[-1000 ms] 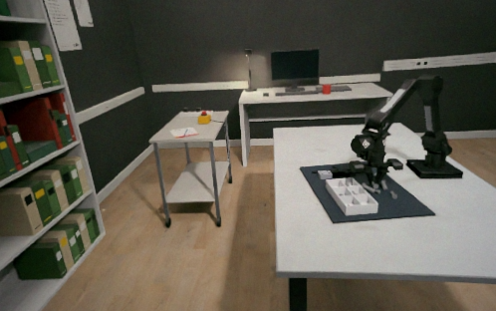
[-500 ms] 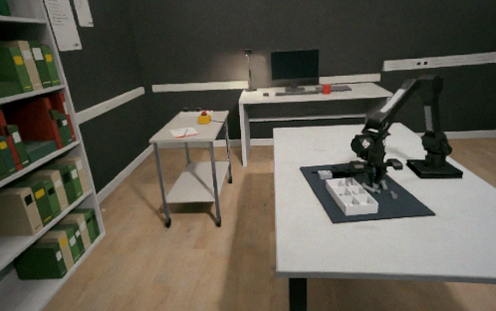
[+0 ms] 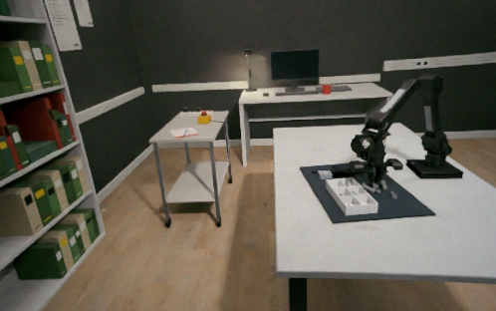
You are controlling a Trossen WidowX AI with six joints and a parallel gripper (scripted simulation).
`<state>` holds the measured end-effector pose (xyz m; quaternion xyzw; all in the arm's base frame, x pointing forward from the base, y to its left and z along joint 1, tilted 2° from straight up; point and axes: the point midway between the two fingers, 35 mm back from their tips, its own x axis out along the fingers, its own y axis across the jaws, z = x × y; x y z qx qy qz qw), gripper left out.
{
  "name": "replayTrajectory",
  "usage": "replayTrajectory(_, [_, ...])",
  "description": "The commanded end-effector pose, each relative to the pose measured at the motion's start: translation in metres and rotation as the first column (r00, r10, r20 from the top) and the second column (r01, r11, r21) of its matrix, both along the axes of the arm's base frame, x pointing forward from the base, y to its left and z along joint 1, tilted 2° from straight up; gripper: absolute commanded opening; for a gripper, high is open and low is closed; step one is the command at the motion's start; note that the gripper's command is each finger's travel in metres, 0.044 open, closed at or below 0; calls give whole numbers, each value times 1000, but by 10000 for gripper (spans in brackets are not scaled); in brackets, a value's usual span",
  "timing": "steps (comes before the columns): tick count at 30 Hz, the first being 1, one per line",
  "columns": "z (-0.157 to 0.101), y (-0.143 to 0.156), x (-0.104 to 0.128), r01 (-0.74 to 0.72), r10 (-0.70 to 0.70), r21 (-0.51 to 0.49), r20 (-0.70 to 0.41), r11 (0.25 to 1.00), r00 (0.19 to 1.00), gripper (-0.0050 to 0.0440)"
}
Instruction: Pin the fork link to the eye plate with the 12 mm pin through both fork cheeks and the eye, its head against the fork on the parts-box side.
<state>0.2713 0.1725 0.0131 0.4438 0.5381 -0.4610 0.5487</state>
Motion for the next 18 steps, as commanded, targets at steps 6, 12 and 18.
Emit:
replayTrajectory(6, [-1, -2, 0, 1, -1, -3, -2, 1000, 1000, -50])
replayTrajectory(12, [-1, -1, 0, 1, -1, -3, -1, 1000, 1000, -50])
replayTrajectory(18, [7, 1, 4, 1, -1, 9, 16, 1000, 1000, -50])
